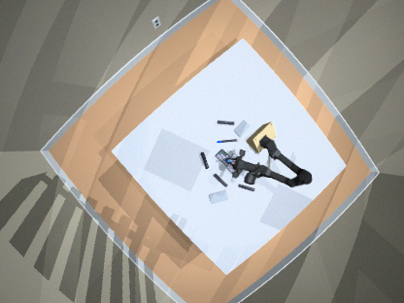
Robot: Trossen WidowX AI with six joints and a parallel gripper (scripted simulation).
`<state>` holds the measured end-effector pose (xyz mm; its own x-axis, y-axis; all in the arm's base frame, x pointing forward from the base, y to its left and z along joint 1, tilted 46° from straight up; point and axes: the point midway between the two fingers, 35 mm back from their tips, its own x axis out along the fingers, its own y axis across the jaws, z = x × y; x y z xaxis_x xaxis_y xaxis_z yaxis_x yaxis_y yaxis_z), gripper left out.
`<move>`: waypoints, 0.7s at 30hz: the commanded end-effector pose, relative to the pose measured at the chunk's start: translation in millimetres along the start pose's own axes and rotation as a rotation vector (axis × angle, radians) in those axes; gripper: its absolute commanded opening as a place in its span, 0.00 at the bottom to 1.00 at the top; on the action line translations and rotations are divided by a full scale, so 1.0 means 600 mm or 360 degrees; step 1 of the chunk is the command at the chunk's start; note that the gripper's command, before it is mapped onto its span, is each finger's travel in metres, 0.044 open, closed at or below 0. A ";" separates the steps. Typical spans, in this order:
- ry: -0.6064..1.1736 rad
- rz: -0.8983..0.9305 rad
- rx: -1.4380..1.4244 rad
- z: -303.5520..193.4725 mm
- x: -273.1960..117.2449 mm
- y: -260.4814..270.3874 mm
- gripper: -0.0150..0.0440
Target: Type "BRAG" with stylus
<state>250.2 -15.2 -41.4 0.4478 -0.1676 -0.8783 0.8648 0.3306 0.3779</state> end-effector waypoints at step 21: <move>-0.0005 -0.0001 0.0008 -0.007 0.004 0.000 0.39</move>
<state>250.3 -11.3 -45.5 0.4474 -0.1694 -0.8782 0.8651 0.3310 0.3769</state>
